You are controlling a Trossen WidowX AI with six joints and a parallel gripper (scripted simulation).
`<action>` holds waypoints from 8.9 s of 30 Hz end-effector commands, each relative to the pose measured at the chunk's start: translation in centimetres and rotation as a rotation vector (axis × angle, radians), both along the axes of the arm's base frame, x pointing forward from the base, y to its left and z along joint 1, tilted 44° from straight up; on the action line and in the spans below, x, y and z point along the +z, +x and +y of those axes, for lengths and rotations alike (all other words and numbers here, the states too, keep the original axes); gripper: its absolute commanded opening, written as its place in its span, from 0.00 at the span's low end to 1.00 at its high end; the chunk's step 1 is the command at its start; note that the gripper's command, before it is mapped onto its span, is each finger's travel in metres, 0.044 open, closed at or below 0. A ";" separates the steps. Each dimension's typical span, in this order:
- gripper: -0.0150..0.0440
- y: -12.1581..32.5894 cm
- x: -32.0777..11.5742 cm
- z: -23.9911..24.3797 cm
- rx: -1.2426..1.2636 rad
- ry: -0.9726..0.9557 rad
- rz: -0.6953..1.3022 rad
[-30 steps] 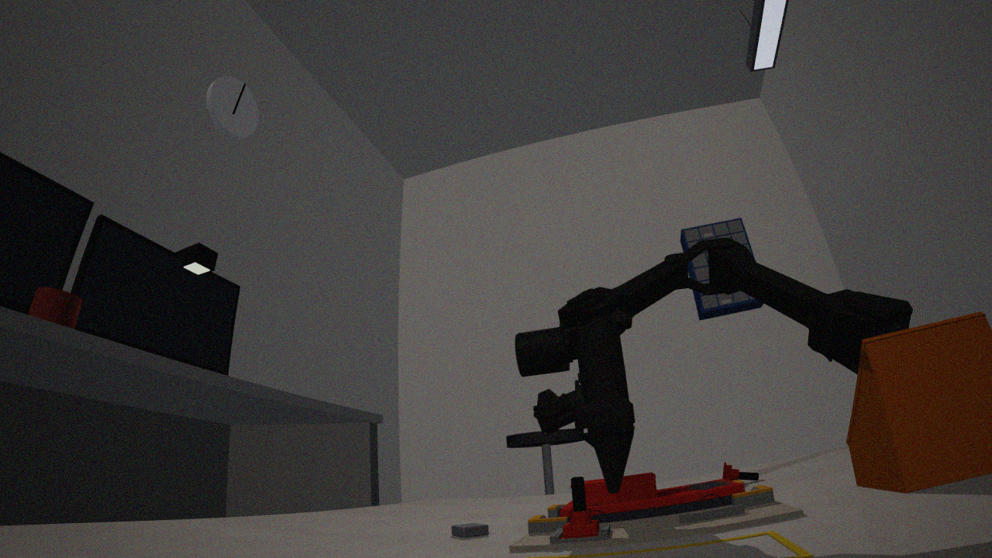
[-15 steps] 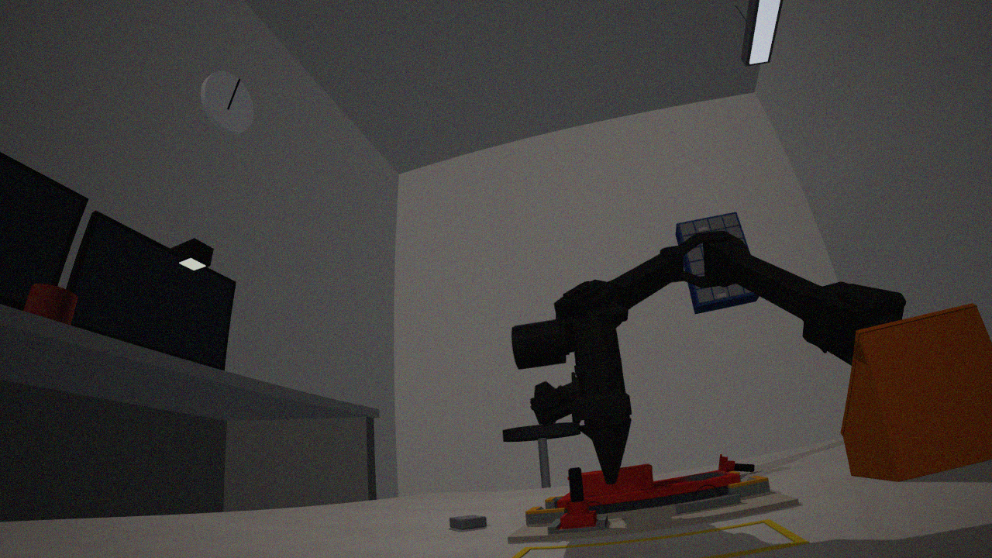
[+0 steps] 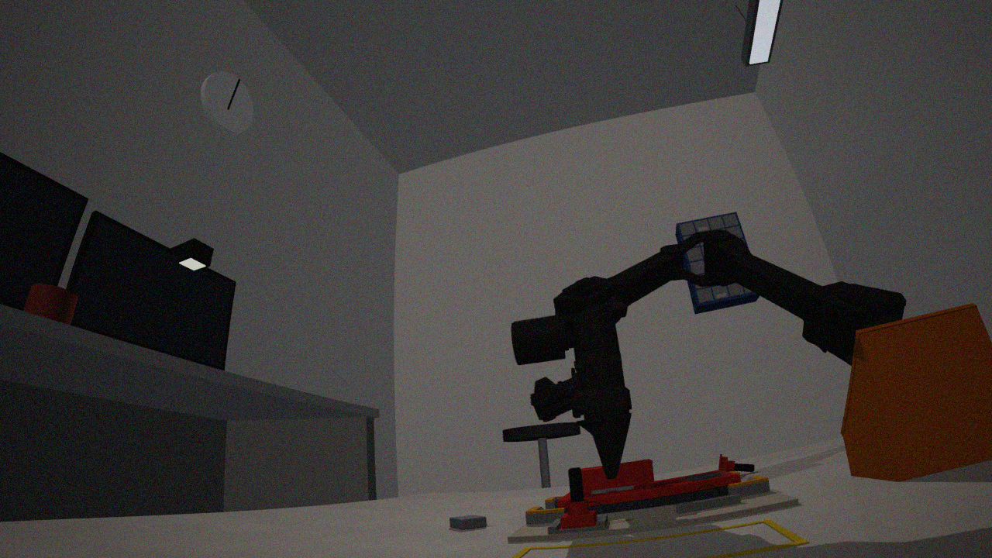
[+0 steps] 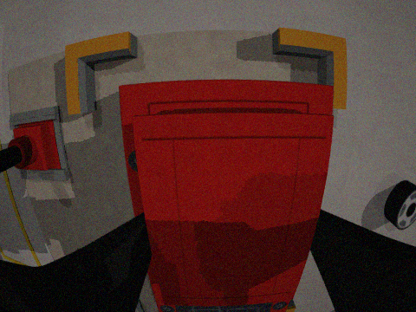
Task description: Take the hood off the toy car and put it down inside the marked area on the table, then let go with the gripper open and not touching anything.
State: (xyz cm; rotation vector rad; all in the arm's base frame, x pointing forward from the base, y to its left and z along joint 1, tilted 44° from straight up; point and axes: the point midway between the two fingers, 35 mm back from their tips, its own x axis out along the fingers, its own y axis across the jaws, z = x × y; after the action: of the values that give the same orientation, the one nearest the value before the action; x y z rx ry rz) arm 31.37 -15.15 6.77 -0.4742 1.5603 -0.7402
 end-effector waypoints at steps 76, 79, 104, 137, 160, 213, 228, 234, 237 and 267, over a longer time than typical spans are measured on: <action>0.25 1.7 -10.6 21.0 0.004 0.023 -0.009; 0.25 1.2 -11.6 22.0 0.002 0.018 -0.009; 0.25 1.1 -12.9 21.0 0.002 0.018 -0.009; 0.25 0.9 -14.9 19.1 0.002 0.017 -0.009; 0.25 0.5 -16.3 17.8 0.002 0.015 -0.009; 0.25 0.0 -18.4 15.7 0.002 0.013 -0.009; 0.65 -0.1 -18.5 15.5 -0.006 0.016 -0.008; 0.92 -0.1 -18.5 15.5 -0.006 0.016 -0.008; 1.00 0.0 -18.1 16.0 -0.005 0.016 -0.009; 1.00 0.8 -13.3 20.6 0.001 0.011 -0.013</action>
State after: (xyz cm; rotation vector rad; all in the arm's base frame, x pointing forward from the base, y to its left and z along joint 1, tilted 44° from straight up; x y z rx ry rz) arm 32.17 5.32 -6.58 -0.4670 1.5494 -0.7316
